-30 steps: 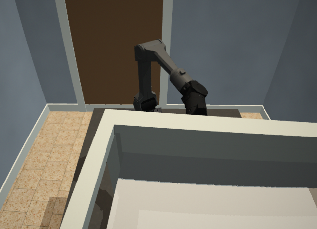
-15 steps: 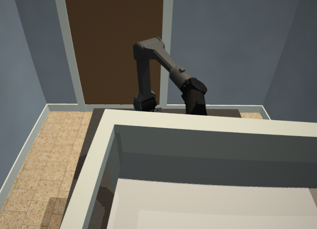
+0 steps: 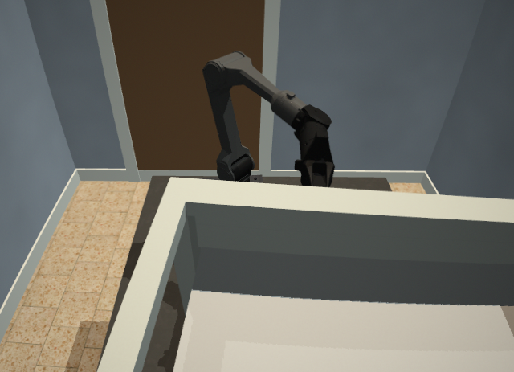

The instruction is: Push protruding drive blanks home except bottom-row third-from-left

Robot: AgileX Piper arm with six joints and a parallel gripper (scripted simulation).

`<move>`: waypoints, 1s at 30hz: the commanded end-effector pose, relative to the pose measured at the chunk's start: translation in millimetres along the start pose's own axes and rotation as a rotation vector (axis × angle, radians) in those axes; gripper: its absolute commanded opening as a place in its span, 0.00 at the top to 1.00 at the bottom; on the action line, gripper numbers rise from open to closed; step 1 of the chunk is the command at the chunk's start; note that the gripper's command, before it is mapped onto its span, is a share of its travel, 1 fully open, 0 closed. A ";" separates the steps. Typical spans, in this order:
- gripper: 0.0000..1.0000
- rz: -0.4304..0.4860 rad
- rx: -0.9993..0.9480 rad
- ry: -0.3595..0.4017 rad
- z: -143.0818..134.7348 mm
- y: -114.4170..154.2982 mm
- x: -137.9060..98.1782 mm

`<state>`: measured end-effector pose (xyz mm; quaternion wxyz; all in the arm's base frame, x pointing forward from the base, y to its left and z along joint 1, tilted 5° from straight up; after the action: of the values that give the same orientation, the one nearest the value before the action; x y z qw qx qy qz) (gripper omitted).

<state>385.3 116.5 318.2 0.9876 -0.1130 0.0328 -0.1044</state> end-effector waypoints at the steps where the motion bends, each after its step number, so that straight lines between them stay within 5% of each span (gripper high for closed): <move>1: 1.00 -0.001 0.000 0.000 0.0 -1.0 -0.3; 8: 1.00 -0.001 0.000 0.000 -10.7 -16.2 -1.0; 16: 1.00 -0.001 0.000 0.000 -54.2 -77.8 -3.7; 30: 1.00 -0.001 0.000 0.000 -70.9 -101.6 -3.6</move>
<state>355.0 5.4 272.3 0.9874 -0.1134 0.0334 -0.1052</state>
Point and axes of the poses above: the point where the finger pads meet when closed, its own x axis out along the fingers, its own z axis across the jaws, y = z × x, the point moved 1 cm from there along -x, back along the fingers, and after that the axes turned 9 degrees about -x, right-handed, at the moved point
